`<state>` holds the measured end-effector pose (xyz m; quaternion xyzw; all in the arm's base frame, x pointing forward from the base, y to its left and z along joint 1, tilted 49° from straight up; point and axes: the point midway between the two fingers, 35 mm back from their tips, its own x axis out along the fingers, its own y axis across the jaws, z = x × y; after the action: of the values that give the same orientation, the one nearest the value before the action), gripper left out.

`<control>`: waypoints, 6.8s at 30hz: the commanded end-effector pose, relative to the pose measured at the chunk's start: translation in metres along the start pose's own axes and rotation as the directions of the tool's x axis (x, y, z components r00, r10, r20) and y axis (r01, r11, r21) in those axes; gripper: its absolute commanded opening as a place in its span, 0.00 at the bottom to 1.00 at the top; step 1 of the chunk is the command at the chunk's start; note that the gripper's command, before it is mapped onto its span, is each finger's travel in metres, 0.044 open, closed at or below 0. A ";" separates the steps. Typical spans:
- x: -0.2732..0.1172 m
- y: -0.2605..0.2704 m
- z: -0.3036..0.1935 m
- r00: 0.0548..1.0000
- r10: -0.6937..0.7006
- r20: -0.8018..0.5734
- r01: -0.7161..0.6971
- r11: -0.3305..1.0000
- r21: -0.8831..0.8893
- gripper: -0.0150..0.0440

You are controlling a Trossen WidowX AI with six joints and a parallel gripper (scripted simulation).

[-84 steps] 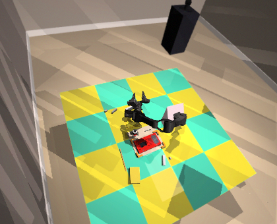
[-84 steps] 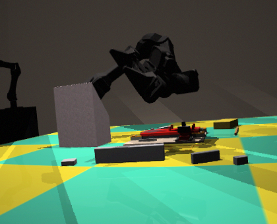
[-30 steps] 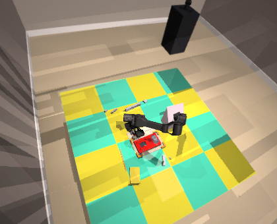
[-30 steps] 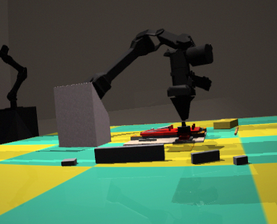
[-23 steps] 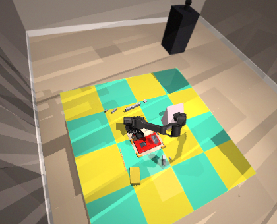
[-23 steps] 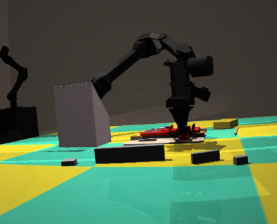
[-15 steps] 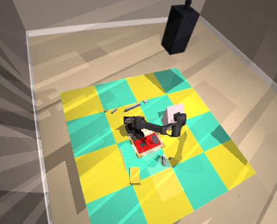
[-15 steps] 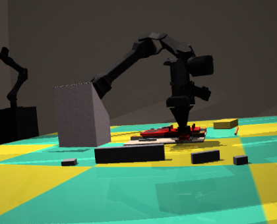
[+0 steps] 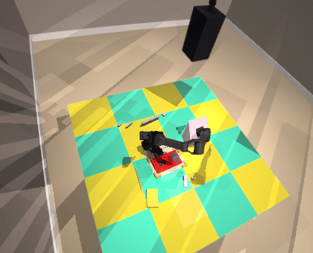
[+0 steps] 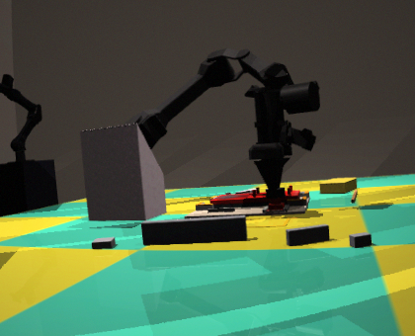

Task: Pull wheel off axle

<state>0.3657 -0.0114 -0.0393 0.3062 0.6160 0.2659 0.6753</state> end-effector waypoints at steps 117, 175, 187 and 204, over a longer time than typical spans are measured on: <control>-0.067 -0.039 -0.018 1.000 -0.001 0.011 0.001 1.000 0.013 0.25; 0.000 -0.107 -0.058 1.000 -0.005 0.007 0.005 1.000 0.001 0.76; -0.056 -0.090 -0.106 1.000 -0.006 0.012 0.006 1.000 0.013 1.00; -0.074 -0.072 -0.144 1.000 -0.003 0.007 0.003 1.000 0.009 1.00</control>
<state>0.2155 -0.1024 -0.0512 0.3119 0.6137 0.2600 0.6771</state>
